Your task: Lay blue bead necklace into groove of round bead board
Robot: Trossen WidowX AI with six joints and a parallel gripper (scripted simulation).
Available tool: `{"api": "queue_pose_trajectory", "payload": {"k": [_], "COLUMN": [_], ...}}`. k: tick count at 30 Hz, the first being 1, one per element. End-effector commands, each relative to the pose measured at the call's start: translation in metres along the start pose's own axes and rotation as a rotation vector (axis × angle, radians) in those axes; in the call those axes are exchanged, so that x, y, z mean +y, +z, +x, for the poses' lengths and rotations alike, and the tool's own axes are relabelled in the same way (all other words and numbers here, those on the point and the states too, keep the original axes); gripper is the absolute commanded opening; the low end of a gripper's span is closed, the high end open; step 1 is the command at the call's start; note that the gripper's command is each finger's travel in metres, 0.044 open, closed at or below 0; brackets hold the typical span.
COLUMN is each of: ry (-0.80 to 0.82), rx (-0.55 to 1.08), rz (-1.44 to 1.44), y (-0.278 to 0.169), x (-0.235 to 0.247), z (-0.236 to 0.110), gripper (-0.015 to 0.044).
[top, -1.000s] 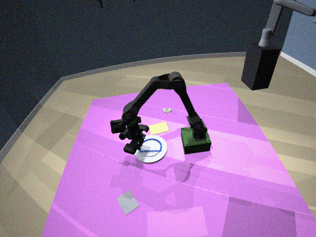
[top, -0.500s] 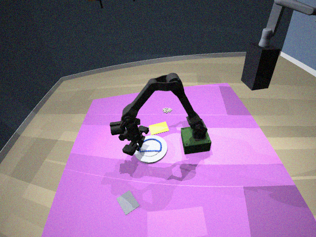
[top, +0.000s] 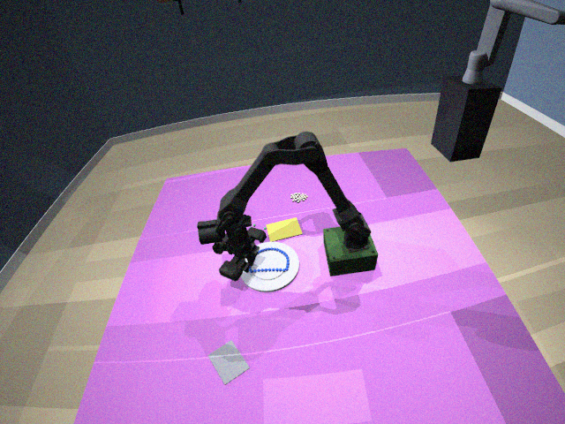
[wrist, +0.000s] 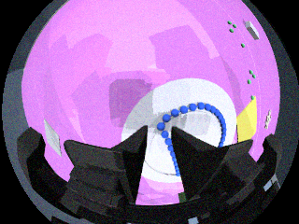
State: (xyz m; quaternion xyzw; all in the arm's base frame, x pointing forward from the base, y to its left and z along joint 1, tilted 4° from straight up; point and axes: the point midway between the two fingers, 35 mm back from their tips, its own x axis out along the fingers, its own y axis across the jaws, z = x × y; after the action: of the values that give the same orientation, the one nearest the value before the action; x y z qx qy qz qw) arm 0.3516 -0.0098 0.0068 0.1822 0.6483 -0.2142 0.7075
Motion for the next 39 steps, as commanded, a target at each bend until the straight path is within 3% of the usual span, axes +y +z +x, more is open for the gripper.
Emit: {"api": "queue_pose_trajectory", "payload": {"k": [1,14,19,39], "ry": [-0.012,-0.014,-0.008,-0.008], "rx": [0.013,0.015,0.012,0.012], "rz": [0.002,0.004,0.002,0.002], "y": [-0.0031,-0.004,-0.0033,-0.0033], "x": [-0.0025,-0.0033,-0.0021,-0.0021], "z": [0.0114,0.0188,0.0161,0.0161], "gripper": [0.012,0.012,0.0,0.0]}}
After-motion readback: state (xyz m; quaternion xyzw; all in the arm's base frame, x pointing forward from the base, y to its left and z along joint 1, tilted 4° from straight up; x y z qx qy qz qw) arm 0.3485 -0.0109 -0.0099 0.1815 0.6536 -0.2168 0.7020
